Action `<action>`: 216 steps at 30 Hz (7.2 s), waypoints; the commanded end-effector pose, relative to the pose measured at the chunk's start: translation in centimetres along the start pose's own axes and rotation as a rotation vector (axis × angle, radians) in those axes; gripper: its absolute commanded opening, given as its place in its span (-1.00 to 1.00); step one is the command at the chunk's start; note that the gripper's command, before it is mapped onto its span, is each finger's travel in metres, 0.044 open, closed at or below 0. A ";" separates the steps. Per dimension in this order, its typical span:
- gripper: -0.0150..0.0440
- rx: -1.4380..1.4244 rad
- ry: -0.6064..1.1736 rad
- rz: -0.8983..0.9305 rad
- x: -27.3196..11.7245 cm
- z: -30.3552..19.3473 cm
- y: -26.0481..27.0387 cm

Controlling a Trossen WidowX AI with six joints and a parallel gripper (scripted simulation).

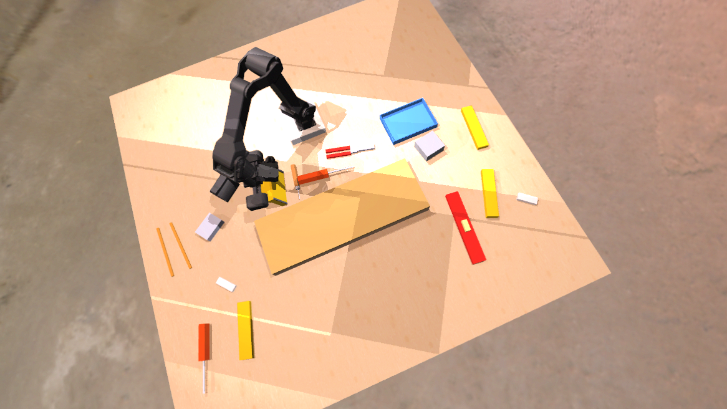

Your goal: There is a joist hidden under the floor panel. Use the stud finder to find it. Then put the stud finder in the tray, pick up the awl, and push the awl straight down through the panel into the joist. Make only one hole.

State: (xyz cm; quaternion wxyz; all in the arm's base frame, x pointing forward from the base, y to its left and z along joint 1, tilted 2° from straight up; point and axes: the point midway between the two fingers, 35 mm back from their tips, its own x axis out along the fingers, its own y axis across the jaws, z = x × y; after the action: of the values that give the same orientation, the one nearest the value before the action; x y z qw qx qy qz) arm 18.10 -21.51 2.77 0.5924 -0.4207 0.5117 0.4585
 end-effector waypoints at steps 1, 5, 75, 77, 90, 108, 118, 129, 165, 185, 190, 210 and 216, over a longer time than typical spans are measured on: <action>0.73 0.005 -0.003 -0.001 0.0 0.0 0.0; 0.57 0.005 -0.003 -0.001 0.0 0.0 0.0; -0.49 0.006 0.227 0.015 -5.3 1.3 0.0; -0.49 0.007 0.244 0.015 -5.2 1.3 0.0; -0.49 0.008 0.335 0.014 -5.2 1.5 0.0; -0.49 0.010 0.479 0.014 -5.0 1.9 0.0; -0.49 0.010 0.537 0.016 -4.8 2.1 0.0; -0.49 0.011 0.624 0.017 -4.7 2.3 0.0; -0.49 0.014 0.877 0.018 -4.2 2.8 0.0; -0.49 0.015 1.039 0.017 -3.8 3.1 0.0; -0.49 0.017 1.077 0.020 -3.7 3.1 0.0; -0.49 0.011 1.193 0.021 -3.5 3.3 -0.2; -0.49 0.007 1.236 -0.001 -5.5 3.2 -2.0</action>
State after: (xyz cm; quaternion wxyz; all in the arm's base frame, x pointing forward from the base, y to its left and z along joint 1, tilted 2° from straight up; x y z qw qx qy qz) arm 19.75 -19.11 7.60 0.1962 -0.6022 0.7613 0.1387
